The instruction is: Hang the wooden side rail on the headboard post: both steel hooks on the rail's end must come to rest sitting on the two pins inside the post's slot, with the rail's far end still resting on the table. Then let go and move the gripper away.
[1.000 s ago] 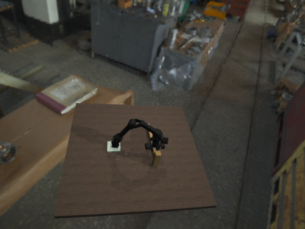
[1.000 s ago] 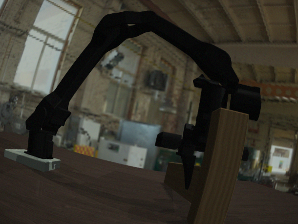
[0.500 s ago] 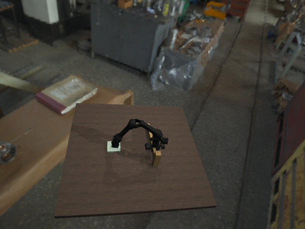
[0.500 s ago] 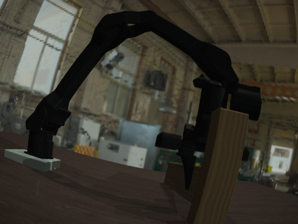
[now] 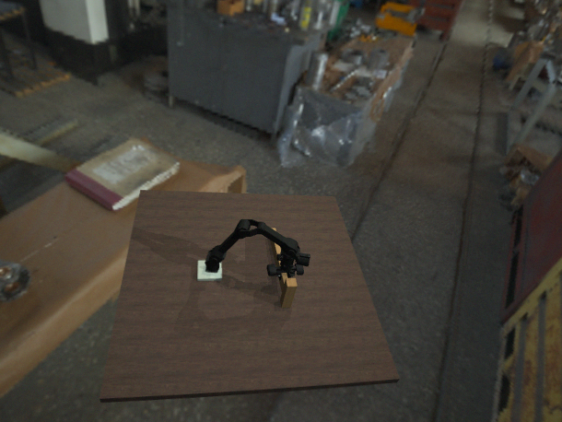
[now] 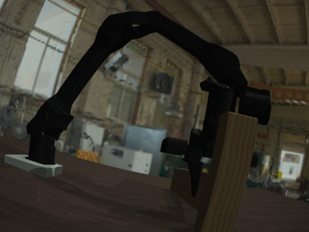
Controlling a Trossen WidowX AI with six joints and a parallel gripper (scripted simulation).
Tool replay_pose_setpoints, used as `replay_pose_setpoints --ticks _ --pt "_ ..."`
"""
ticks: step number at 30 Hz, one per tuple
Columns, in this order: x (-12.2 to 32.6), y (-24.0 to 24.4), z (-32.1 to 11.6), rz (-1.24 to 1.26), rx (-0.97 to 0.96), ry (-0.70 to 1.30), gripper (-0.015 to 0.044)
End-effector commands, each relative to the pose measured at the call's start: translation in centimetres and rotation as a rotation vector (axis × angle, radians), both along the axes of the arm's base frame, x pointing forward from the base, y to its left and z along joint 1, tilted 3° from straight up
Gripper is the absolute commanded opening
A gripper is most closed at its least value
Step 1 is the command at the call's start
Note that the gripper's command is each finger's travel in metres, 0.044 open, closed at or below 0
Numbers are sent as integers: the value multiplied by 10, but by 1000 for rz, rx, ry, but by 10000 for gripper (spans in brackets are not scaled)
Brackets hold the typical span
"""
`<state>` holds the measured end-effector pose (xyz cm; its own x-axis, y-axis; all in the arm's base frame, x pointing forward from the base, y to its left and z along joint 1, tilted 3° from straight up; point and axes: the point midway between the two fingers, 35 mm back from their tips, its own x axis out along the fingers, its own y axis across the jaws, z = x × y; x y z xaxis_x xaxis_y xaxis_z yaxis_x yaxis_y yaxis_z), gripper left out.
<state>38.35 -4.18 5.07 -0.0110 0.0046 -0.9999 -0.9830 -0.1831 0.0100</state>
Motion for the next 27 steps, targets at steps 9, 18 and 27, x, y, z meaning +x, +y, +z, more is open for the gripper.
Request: replay_pose_setpoints --ticks 9,18,27 --pt "2 -2 4 2 -6 -8 0" --pt "3 -3 4 2 -6 -8 0" --pt "4 -4 5 2 -6 -8 0"
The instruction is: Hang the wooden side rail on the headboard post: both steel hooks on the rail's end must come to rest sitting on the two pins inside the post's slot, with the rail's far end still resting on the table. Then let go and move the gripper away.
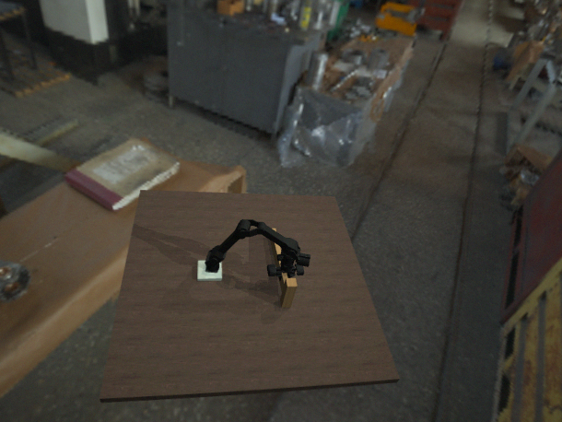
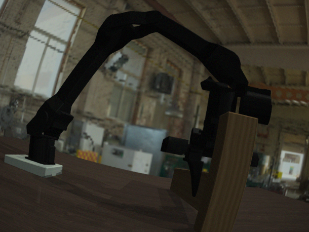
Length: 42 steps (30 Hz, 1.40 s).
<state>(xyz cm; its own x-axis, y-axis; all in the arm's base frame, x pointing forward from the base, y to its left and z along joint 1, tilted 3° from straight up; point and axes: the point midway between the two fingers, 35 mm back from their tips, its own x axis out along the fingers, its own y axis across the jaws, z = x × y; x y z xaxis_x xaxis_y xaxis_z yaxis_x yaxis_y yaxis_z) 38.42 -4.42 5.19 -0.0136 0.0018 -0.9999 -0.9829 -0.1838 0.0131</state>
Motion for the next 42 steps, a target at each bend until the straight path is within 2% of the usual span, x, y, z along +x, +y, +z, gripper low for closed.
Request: replay_pose_setpoints --ticks 1,42 --pt "3 -1 4 2 -3 -11 0" --pt "2 -6 2 2 -4 -10 0"
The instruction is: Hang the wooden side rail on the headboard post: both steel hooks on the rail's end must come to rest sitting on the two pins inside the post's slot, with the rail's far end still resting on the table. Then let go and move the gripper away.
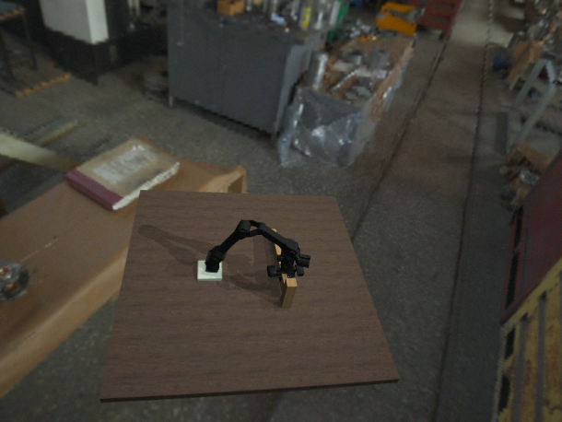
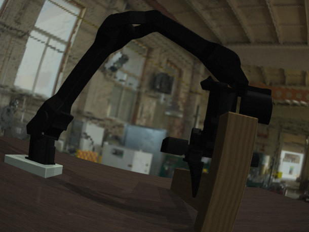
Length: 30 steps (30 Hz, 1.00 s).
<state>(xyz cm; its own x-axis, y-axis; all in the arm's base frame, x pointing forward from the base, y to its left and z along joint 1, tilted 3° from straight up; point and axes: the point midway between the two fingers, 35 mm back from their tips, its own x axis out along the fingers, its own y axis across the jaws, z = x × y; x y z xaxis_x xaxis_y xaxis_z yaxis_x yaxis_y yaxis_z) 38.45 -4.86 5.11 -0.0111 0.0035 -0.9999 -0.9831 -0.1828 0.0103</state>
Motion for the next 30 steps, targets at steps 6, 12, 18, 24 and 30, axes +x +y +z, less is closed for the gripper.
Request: replay_pose_setpoints --ticks 6,12,18,24,30 --pt "2 -2 4 3 -5 -8 0" --pt "2 -2 4 3 -5 -8 0" --pt "3 -3 4 3 -5 -8 0" --pt "4 -3 4 3 -5 -8 0" --pt "4 -4 4 3 -6 -8 0"
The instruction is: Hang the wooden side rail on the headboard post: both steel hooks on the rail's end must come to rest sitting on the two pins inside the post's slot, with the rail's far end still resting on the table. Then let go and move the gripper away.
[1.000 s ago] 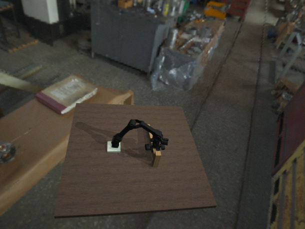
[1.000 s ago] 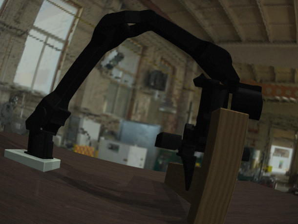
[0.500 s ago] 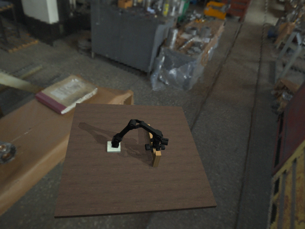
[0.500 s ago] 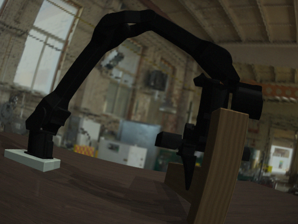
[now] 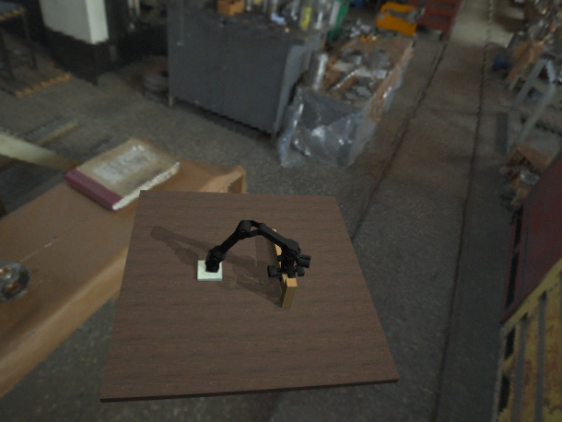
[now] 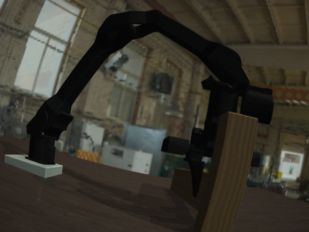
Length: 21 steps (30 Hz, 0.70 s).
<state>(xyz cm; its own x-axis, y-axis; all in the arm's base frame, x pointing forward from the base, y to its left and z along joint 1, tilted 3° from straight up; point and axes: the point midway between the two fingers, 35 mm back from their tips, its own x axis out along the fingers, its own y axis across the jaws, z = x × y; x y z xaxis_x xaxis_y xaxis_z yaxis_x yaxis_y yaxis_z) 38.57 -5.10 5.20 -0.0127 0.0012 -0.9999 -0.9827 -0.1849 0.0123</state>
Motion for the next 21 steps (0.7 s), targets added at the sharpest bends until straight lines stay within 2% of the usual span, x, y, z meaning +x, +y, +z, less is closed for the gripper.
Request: replay_pose_setpoints --ticks 1,21 --pt "2 -2 3 1 -3 -10 0" --pt "2 -3 1 0 -3 -10 0"
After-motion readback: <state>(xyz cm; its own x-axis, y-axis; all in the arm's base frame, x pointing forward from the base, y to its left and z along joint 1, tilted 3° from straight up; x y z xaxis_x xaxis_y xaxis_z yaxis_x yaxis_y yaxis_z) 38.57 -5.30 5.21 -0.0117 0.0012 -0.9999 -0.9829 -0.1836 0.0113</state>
